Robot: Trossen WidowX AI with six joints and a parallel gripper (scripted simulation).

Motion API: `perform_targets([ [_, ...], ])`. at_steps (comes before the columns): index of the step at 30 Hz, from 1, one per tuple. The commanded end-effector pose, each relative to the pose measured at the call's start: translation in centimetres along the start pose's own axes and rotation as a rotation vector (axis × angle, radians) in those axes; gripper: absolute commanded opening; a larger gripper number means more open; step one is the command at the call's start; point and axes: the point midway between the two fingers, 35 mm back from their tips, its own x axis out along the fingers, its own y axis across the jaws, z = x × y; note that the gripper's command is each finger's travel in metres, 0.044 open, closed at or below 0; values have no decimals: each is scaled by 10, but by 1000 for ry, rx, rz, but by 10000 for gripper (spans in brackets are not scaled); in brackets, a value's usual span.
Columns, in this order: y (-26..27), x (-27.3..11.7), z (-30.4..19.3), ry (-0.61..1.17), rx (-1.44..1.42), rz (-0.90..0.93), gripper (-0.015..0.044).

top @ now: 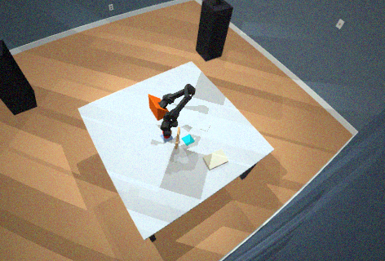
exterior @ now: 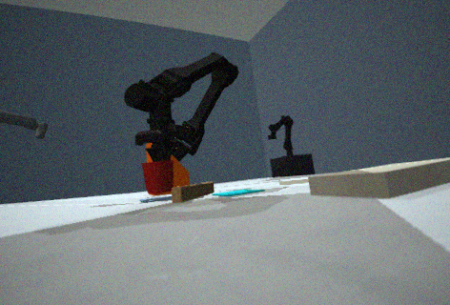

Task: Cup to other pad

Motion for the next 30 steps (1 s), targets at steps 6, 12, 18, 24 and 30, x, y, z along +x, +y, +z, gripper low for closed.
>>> perform_targets([
  [6, -1, -32, 0, 2, -5, -9, 0],
  [12, 0, -35, 0, -2, 1, -9, 0],
  [18, 0, -35, 0, -2, 1, -9, 0],
  [24, 0, -35, 0, -2, 1, -9, 0],
  [30, -1, -35, 3, -2, 0, -9, 0],
])
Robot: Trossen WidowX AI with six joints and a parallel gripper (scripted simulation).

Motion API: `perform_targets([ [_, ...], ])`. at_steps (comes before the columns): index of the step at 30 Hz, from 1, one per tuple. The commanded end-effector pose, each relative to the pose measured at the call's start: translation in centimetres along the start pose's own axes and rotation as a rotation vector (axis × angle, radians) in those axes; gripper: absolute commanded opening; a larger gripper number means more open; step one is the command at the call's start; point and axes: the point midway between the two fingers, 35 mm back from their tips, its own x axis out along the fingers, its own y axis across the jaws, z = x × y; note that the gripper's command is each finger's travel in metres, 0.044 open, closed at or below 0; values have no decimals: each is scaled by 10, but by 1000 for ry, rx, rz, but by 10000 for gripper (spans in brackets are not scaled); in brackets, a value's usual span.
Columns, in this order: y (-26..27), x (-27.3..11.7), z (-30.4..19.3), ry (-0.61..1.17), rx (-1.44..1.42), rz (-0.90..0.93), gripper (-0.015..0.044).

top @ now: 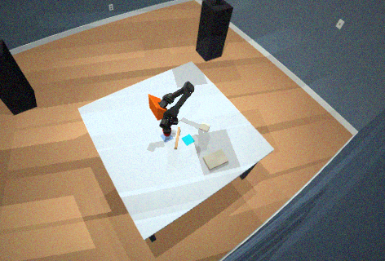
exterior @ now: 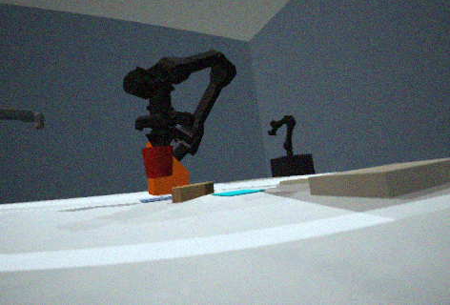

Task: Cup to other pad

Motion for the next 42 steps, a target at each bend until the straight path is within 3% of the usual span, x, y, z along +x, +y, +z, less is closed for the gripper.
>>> perform_targets([
  [1, -1, 0, 5, -1, 1, -2, 0],
  [42, -21, -3, 115, -3, -6, -1, 0],
])
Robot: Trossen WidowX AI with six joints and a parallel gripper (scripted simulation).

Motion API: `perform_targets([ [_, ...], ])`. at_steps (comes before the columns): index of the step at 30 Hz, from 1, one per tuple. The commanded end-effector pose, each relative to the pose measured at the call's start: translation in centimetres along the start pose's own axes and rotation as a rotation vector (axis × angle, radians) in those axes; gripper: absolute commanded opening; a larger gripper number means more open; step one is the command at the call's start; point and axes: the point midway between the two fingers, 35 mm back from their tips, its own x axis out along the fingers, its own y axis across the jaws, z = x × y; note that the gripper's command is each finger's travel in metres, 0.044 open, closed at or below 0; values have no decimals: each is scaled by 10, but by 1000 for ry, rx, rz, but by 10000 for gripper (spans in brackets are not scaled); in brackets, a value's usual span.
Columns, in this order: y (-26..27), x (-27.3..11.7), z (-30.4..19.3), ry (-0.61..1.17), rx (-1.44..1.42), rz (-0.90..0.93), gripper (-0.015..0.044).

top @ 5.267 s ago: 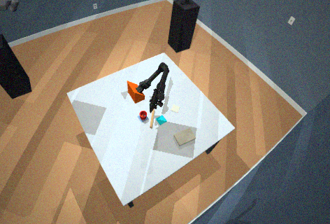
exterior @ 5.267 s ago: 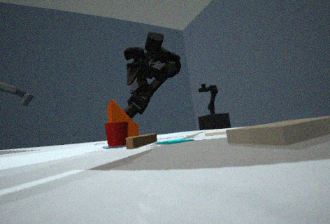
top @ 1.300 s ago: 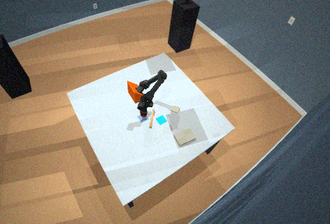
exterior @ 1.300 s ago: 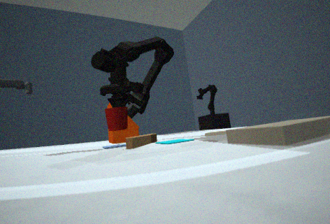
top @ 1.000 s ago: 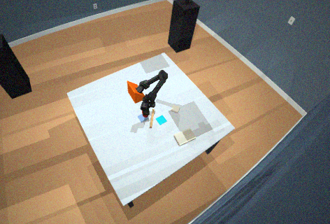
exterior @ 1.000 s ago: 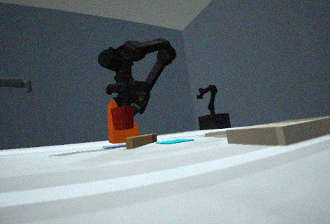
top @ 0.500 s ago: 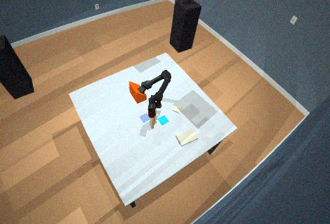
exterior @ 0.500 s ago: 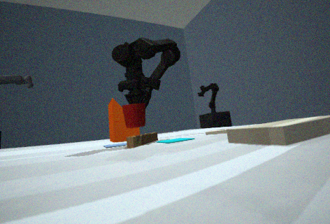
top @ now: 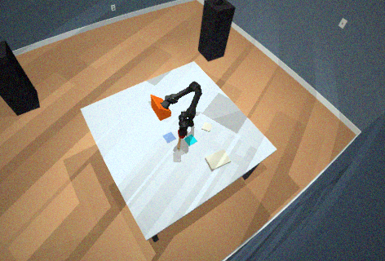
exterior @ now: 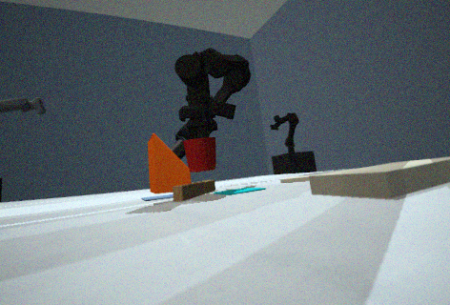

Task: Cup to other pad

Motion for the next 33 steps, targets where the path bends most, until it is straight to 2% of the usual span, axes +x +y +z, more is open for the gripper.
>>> perform_targets([
  [1, -2, -1, 12, -3, -2, -4, 0],
  [24, -12, -5, 74, -6, -4, -3, 0],
  [33, -12, 5, 74, -6, -4, -4, 0],
])
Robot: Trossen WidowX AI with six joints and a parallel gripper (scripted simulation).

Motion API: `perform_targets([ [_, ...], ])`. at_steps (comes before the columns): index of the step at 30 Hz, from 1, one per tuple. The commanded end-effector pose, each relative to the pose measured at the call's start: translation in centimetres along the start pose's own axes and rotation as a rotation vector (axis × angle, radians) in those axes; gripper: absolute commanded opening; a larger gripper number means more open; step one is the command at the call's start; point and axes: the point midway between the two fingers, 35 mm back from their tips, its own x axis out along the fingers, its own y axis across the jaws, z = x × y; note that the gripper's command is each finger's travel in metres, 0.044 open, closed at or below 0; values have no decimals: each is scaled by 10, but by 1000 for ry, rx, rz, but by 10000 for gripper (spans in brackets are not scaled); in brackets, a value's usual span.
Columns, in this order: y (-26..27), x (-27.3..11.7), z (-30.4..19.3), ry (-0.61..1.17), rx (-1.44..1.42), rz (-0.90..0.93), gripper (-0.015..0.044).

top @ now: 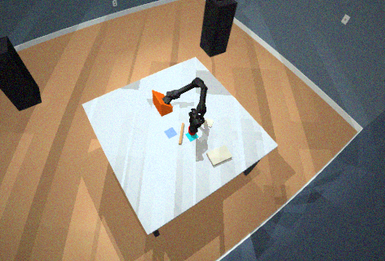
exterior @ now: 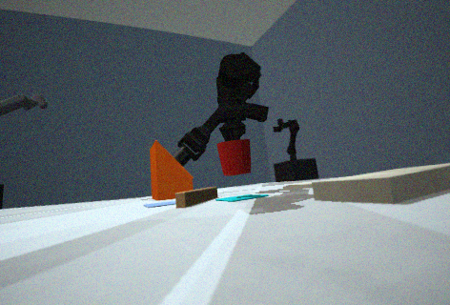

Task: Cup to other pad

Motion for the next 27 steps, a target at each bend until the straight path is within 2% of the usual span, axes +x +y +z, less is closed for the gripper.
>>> perform_targets([
  [1, 1, 6, 0, -2, 5, 4, 0],
  [27, 1, 44, 2, -4, 4, 5, 0],
])
